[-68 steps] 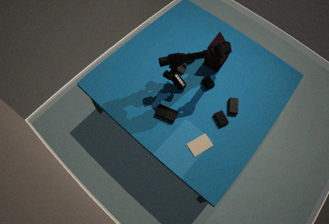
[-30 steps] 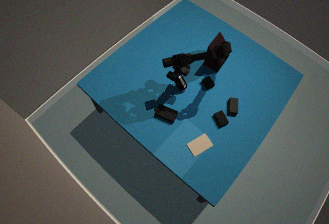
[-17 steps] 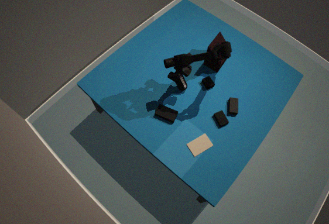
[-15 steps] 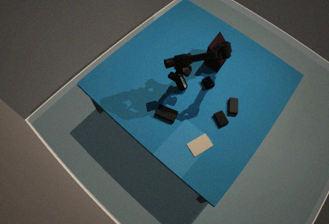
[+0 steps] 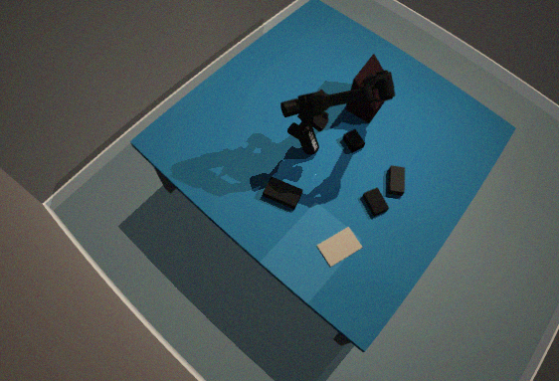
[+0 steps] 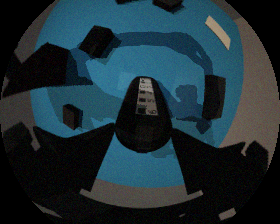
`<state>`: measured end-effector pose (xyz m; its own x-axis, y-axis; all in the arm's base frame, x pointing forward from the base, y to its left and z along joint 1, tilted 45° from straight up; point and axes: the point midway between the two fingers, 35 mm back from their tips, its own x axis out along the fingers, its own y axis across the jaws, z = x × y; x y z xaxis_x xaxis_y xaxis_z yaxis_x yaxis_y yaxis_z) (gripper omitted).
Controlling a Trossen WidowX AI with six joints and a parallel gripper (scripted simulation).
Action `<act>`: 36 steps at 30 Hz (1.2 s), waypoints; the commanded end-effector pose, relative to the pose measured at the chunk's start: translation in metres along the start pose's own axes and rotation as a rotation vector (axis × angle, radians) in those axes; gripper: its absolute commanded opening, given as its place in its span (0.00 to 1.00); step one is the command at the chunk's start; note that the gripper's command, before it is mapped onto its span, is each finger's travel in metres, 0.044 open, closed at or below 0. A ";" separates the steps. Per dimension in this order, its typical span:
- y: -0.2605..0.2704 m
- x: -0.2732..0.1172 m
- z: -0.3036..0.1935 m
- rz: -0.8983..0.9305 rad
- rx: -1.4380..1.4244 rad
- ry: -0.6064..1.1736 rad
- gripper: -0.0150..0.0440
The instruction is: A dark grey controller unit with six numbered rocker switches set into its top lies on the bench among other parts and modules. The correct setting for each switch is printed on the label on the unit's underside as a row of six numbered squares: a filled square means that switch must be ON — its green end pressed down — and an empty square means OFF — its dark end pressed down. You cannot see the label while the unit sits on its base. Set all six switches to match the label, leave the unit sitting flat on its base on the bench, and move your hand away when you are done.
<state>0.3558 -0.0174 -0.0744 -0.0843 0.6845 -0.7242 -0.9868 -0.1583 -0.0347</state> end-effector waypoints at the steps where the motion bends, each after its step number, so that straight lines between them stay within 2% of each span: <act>1: 0.000 0.000 0.006 0.001 0.006 -0.010 0.83; 36: 0.000 -0.003 0.033 0.002 0.007 -0.012 0.83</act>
<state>0.3526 -0.0008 -0.0518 -0.0857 0.6841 -0.7243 -0.9868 -0.1586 -0.0331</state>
